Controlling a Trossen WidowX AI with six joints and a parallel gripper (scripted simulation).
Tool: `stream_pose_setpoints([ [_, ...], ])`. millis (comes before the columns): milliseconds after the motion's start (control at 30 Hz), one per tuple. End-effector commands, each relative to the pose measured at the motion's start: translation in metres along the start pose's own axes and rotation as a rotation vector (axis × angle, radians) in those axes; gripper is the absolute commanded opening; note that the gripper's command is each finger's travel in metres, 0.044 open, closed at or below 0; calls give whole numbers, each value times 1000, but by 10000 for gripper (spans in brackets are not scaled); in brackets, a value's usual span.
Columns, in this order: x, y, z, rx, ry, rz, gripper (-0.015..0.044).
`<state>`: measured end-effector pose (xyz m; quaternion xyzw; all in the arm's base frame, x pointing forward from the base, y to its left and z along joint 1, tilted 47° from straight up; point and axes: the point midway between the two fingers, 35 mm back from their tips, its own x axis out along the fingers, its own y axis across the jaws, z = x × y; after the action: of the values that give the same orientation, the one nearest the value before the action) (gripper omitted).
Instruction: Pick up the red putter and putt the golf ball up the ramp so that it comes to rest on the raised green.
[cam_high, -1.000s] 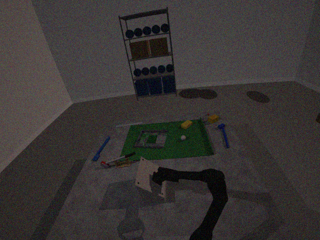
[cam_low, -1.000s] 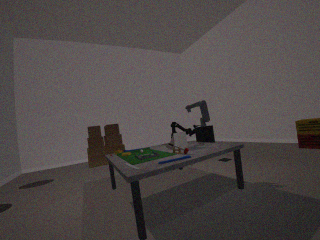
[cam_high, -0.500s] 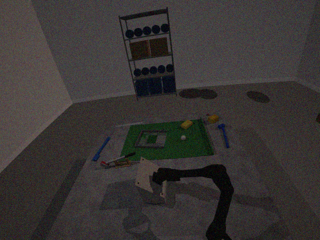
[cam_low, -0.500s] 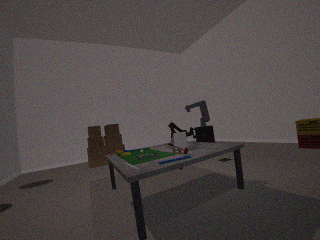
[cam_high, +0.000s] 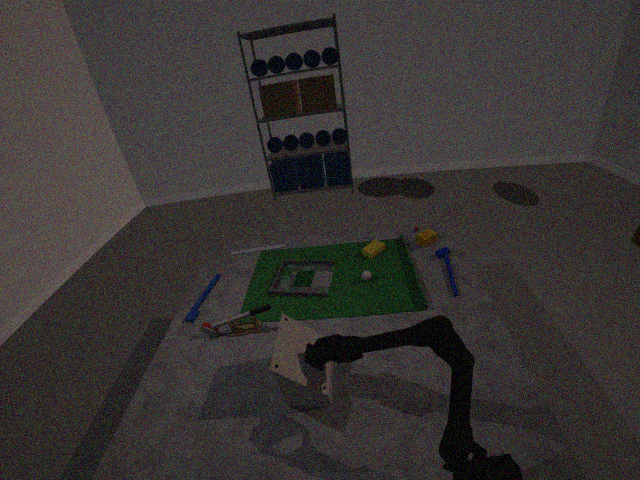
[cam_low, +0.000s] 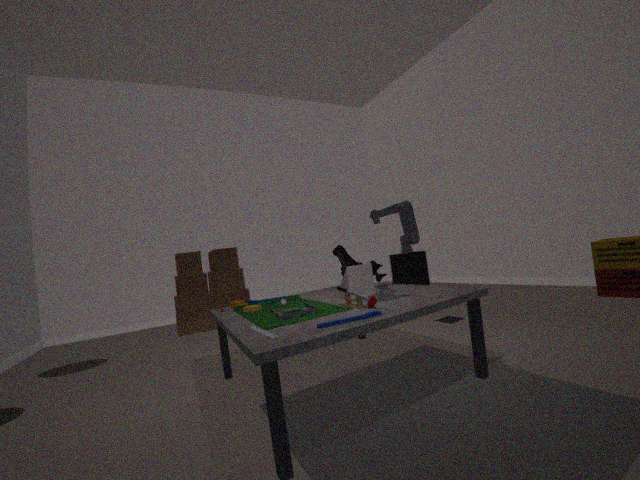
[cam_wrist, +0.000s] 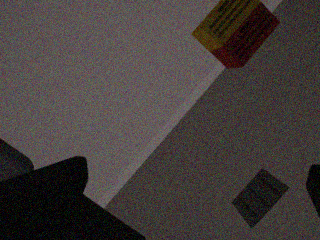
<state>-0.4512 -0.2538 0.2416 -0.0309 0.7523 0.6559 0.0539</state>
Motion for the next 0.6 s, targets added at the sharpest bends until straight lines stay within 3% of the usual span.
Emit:
stream_pose_setpoints([
  [0,-15,11,-24,-64,79,9,440],
  [567,-109,45,-122,-405,447,104,440],
])
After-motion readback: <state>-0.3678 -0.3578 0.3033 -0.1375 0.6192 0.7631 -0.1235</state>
